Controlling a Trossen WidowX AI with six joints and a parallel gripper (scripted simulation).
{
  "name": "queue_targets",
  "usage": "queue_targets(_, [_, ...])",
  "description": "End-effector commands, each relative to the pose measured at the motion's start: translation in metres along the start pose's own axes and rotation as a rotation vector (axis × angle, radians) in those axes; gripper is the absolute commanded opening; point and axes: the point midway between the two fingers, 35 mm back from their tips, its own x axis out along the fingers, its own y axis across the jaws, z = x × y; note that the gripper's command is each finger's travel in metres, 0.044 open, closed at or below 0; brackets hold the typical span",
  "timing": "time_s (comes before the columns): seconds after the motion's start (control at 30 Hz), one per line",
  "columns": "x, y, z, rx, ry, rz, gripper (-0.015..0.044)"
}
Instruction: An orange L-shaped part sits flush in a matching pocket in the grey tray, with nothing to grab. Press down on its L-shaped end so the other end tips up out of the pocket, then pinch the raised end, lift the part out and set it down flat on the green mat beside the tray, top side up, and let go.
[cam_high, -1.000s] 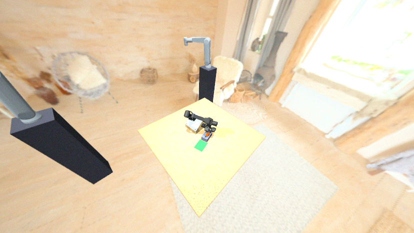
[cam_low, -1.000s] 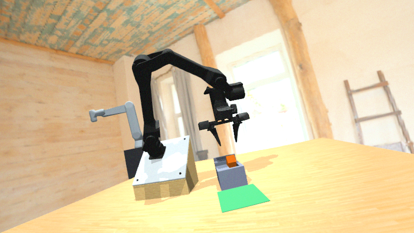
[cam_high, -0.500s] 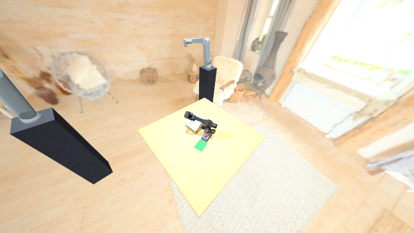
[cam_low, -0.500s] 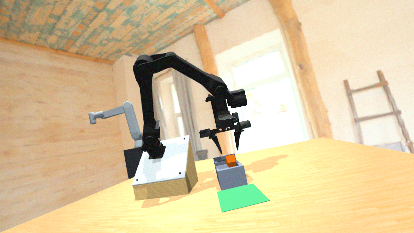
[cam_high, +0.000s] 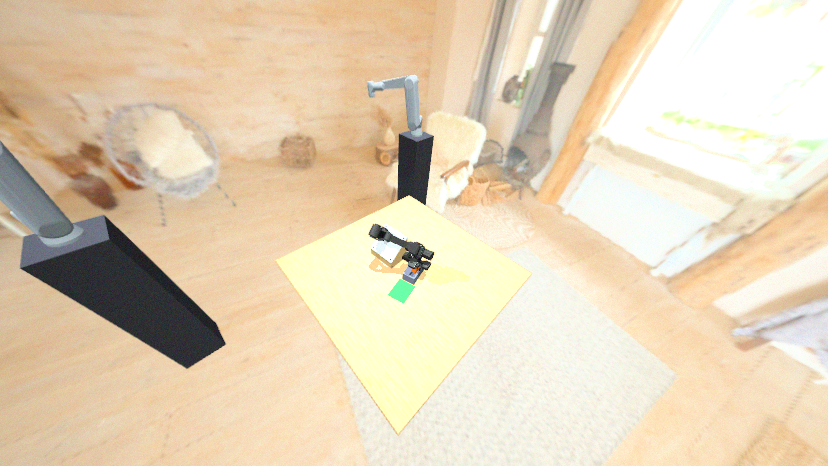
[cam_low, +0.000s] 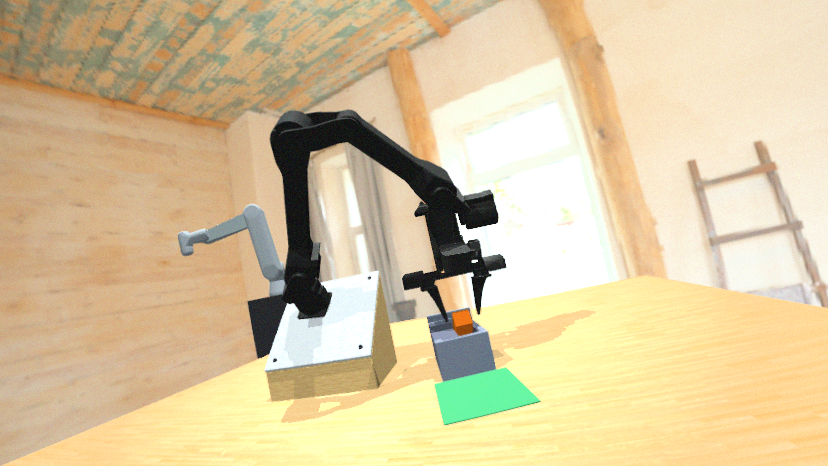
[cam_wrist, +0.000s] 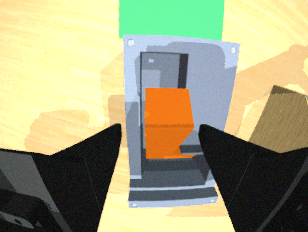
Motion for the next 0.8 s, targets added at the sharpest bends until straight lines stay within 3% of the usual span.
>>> queue_targets(0.0, [0.0083, -0.0013, 0.0006, -0.005, -0.005, -0.003, 0.0280])
queue_targets(0.27, [0.0170, -0.0020, 0.0009, -0.005, -0.006, -0.003, 0.0280])
queue_targets(0.43, [0.0135, -0.0012, 0.0004, 0.000, -0.001, -0.002, 0.0149])
queue_targets(0.77, [0.0135, -0.0012, 0.0004, 0.000, -0.001, -0.002, 0.0082])
